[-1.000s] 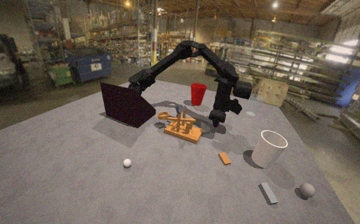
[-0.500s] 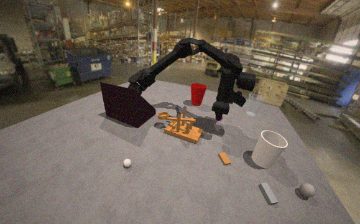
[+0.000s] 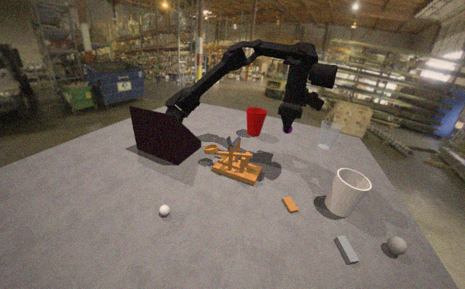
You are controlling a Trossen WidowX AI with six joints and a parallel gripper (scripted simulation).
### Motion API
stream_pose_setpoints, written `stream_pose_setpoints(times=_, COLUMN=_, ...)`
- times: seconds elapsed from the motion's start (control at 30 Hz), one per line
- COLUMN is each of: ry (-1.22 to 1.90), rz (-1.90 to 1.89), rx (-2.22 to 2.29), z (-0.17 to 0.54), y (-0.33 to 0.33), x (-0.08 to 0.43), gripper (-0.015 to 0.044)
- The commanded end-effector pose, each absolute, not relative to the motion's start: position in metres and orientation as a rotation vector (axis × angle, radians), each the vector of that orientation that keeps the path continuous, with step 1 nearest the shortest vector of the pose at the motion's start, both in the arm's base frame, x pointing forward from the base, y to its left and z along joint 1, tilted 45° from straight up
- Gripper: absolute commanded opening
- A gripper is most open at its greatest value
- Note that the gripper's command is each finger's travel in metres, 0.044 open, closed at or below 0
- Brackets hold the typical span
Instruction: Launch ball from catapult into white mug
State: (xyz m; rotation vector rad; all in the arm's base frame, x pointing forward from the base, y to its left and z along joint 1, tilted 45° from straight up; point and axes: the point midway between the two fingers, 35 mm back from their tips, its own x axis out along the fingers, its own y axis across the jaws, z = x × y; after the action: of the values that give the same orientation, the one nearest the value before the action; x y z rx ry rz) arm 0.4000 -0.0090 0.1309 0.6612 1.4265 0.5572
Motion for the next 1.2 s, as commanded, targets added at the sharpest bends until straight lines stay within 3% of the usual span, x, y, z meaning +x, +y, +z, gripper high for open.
stream_pose_setpoints(times=0.0, ry=1.436, rz=0.561, rx=0.652, z=0.133, y=-0.012, x=0.397, gripper=0.0)
stream_pose_setpoints(times=1.17, ry=1.661, rz=0.514, rx=0.544, z=0.048, y=-0.062, x=0.268, gripper=0.0)
